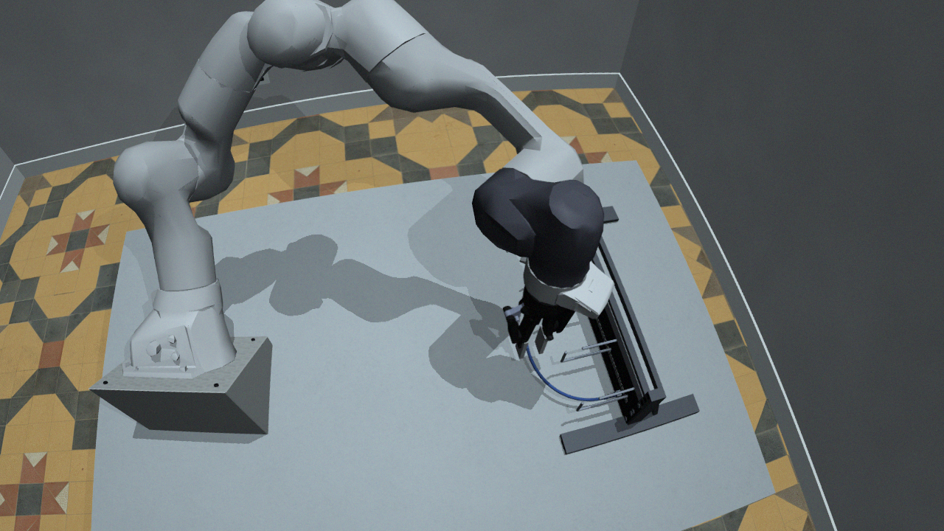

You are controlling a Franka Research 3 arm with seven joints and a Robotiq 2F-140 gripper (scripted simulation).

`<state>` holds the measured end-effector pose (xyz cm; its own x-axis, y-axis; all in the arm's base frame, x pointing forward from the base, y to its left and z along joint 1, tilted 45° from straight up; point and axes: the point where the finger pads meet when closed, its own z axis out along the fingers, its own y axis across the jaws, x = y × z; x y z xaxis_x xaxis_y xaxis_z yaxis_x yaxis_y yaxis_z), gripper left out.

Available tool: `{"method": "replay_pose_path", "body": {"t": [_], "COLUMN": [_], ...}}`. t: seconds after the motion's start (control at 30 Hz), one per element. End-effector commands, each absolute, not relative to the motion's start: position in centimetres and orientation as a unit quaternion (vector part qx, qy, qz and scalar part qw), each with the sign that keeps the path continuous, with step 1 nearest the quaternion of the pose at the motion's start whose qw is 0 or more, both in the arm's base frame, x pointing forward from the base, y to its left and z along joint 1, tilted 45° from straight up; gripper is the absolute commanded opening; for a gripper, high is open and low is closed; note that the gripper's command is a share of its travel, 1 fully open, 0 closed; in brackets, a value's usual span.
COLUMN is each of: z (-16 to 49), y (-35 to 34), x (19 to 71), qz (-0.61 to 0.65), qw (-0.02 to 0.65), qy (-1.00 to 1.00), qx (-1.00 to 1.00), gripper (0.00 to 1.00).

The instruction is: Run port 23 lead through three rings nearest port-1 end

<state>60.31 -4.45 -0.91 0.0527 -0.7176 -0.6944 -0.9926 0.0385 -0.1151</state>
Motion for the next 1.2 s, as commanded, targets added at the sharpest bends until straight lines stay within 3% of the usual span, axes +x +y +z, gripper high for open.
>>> {"method": "replay_pose_path", "body": {"t": [0.0, 1.17], "z": [-0.92, -1.63], "y": [-4.27, -3.58], "x": [60.42, 60.53], "qz": [0.222, 0.222], "qw": [0.310, 0.310], "qy": [0.650, 0.650], "qx": [-0.657, -0.657], "gripper": [0.20, 0.20]}}
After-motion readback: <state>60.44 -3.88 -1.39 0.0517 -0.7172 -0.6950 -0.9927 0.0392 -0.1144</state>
